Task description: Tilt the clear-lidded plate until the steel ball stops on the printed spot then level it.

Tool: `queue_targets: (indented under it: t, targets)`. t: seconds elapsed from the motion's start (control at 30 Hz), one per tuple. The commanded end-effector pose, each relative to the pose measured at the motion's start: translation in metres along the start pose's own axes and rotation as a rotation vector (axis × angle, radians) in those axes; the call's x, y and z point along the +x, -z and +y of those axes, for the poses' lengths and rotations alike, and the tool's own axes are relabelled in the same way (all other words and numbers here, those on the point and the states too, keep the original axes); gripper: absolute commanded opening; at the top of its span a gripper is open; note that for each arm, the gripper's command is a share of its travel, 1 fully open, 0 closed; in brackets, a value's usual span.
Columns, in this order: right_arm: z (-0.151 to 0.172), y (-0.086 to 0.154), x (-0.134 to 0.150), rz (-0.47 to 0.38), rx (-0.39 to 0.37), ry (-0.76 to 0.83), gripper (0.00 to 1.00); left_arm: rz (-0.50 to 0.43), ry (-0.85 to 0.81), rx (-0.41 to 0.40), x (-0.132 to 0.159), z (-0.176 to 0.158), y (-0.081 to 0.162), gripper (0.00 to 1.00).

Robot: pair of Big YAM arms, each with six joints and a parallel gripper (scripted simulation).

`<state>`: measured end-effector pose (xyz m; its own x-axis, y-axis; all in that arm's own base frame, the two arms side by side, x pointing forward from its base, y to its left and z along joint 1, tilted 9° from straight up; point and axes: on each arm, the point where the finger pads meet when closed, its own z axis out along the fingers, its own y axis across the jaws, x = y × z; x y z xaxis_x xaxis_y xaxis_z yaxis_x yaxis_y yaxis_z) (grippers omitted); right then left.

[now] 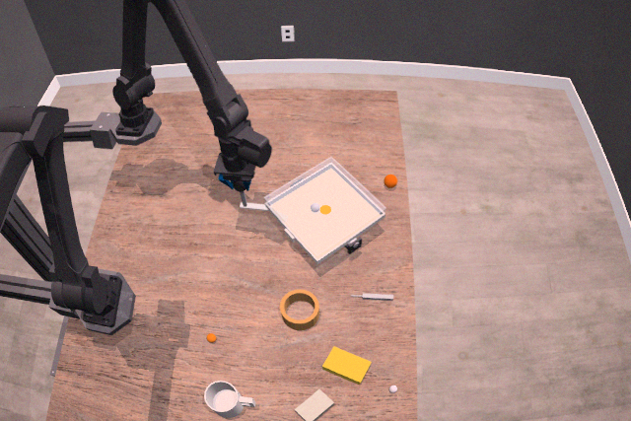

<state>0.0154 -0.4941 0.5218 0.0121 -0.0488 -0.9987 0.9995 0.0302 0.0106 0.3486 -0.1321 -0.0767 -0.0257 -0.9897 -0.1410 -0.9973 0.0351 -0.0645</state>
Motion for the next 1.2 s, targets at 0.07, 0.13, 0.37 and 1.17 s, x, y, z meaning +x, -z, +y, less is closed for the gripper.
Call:
queue_targets:
  t: [0.07, 0.13, 0.37, 1.17]
  targets:
    - [-0.0035, 0.0038, -0.0482, -0.091, 0.005, 0.011, 1.00, 0.017, -0.021, 0.047, 0.0109, -0.0176, 0.0205, 0.00]
    - [-0.0035, 0.0038, -0.0482, -0.091, 0.005, 0.011, 1.00, 0.018, -0.020, 0.051, 0.0118, -0.0202, 0.0224, 0.00]
    - [-0.0035, 0.0038, -0.0482, -0.091, 0.005, 0.011, 1.00, 0.016, -0.021, 0.045, 0.0106, -0.0175, 0.0221, 0.00]
    - [-0.0035, 0.0038, -0.0482, -0.091, 0.005, 0.011, 1.00, 0.018, -0.021, 0.049, 0.0115, -0.0205, 0.0248, 0.00]
